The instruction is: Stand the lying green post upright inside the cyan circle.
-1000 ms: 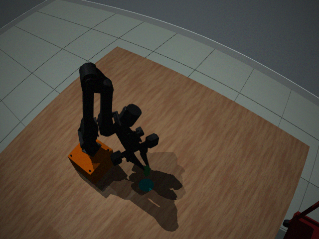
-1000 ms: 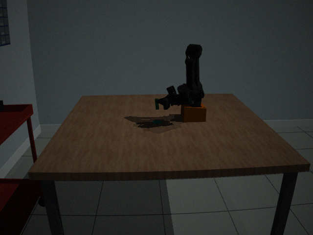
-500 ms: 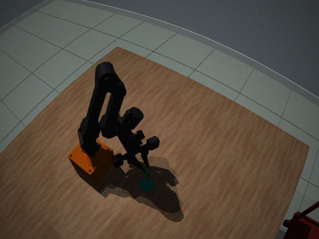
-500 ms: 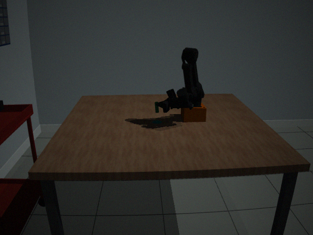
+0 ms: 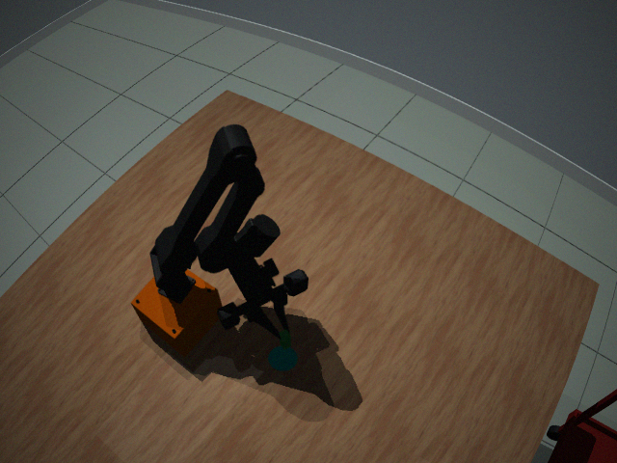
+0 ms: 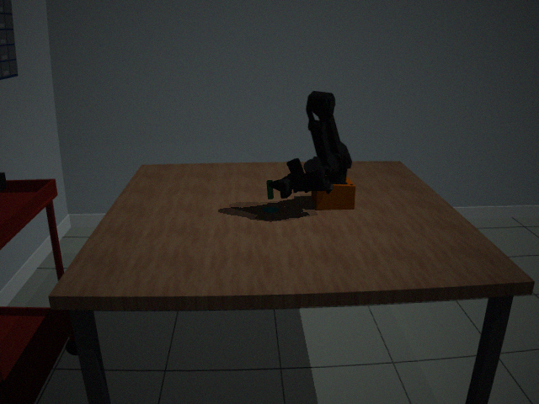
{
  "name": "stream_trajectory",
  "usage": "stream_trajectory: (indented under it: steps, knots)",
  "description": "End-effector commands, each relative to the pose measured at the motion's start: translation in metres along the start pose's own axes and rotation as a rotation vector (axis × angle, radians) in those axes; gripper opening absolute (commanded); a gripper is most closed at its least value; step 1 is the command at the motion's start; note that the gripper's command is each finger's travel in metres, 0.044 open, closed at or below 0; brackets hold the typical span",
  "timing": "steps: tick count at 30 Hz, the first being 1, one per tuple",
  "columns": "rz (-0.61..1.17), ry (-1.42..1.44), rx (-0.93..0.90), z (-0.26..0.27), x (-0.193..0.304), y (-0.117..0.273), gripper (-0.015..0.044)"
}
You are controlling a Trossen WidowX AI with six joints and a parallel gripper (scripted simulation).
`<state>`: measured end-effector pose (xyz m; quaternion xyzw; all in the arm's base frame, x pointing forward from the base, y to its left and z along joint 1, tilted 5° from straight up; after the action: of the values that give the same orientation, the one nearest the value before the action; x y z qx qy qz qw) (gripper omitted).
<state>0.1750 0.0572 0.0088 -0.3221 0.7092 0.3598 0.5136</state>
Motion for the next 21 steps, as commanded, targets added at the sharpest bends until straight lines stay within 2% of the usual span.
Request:
stream_trajectory:
  steps: [1, 21]
  knots:
    - [-0.001, -0.01, 0.007, 0.0, 0.006, -0.001, 0.0023]
    - [0.038, -0.053, 0.029, -0.005, 0.034, -0.009, 0.0023]
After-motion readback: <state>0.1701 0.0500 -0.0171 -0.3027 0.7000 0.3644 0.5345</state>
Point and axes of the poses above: the point midway between the two fingers, 35 mm back from their tips, its own y axis back along the fingers, its own z axis across the jaws, x = y × z, the point moved 6 cm from there along y, back along the fingers, and after that the axes turned 12 degrees about y, right-handed, at the moved point
